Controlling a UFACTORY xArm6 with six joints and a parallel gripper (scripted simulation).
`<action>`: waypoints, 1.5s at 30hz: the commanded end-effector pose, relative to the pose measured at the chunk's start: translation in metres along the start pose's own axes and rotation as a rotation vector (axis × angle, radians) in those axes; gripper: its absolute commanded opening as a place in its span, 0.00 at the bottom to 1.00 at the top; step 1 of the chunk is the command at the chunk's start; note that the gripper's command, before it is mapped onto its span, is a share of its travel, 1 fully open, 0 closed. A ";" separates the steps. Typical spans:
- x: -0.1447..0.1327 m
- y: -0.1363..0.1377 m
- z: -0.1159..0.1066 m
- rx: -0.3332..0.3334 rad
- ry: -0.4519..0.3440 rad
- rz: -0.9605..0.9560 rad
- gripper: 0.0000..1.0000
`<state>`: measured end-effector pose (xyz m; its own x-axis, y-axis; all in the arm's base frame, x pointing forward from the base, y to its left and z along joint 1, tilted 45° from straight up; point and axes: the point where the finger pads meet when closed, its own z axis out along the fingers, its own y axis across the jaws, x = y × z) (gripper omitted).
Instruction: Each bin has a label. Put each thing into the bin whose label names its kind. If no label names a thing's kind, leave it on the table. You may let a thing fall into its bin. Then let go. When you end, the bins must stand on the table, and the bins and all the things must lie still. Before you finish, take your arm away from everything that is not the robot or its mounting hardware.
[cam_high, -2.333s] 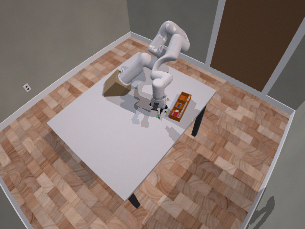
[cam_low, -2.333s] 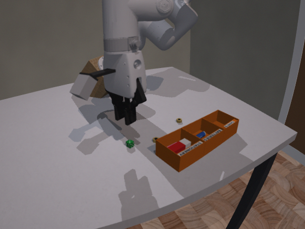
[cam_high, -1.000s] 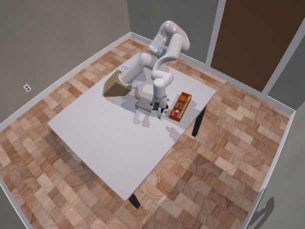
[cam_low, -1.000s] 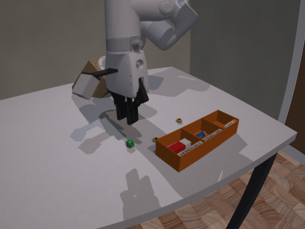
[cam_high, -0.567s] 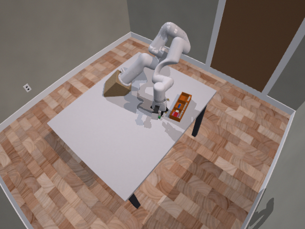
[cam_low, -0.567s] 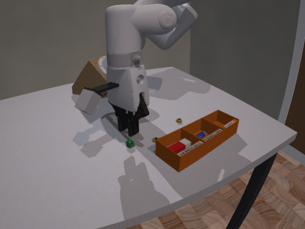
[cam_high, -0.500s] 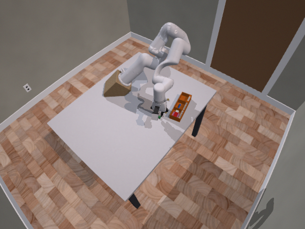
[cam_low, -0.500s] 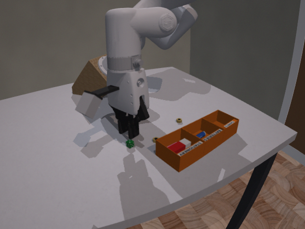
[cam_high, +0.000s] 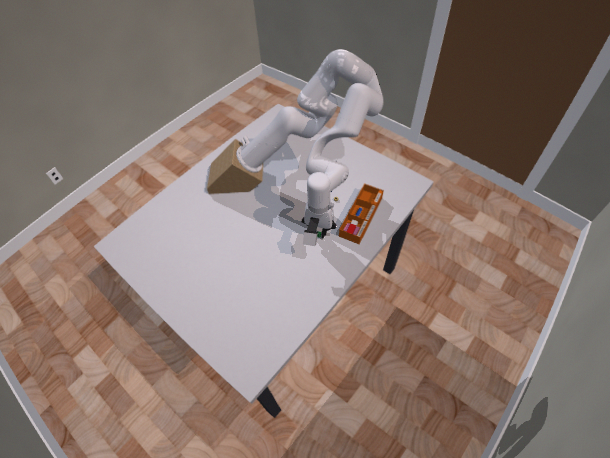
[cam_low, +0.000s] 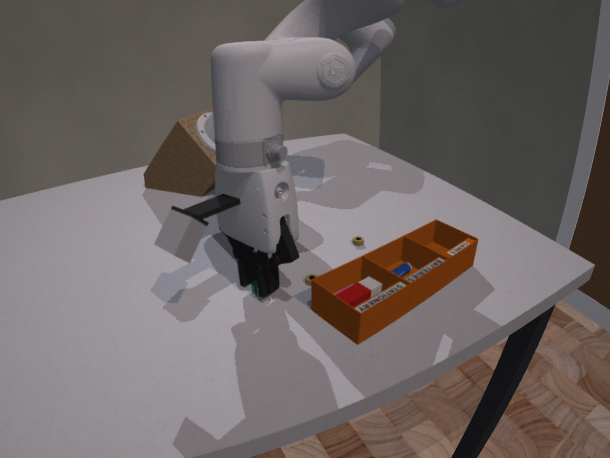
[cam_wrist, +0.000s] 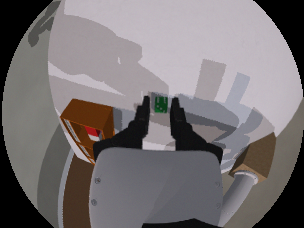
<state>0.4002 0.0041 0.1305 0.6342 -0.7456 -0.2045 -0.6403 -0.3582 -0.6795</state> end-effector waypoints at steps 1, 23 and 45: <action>0.000 0.000 0.004 0.001 0.001 -0.001 0.30; 0.000 0.000 0.007 0.001 0.002 -0.001 0.00; 0.000 0.000 0.007 0.001 0.002 -0.001 0.00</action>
<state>0.4026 0.0085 0.1250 0.6342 -0.7454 -0.2050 -0.6405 -0.3581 -0.6794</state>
